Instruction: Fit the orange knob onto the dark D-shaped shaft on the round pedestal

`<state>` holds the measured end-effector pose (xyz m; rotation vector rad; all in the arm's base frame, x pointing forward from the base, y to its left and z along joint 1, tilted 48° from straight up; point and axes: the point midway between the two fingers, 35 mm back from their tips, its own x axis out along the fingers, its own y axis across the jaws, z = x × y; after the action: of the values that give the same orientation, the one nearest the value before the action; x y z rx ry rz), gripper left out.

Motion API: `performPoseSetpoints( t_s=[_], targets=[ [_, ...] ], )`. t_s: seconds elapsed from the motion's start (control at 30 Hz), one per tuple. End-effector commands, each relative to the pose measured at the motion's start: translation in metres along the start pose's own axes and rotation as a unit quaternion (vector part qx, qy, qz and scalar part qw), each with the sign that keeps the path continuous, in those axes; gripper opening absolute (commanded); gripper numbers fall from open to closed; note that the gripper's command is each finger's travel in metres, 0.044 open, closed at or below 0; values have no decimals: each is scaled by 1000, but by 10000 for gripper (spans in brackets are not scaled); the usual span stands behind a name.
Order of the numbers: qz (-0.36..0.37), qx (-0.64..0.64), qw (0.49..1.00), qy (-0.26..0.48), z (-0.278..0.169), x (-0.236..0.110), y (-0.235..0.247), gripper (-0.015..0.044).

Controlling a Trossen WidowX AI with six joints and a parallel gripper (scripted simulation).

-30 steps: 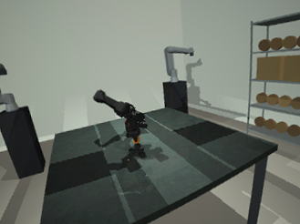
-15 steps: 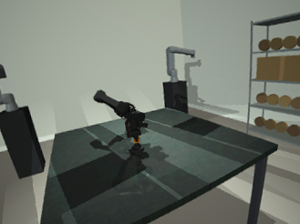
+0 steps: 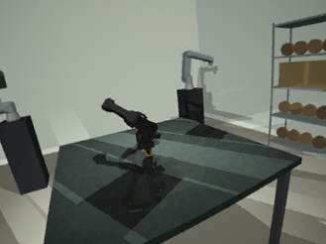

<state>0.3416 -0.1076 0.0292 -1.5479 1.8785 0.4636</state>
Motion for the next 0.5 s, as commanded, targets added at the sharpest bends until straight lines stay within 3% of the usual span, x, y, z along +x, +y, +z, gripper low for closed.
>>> performPoseSetpoints(
  t_s=[0.0,0.47],
  targets=[
    [-3,-3,1000,1,-1,-1,1,0],
    [-3,-3,1000,1,-1,-3,-1,0]
  ],
)
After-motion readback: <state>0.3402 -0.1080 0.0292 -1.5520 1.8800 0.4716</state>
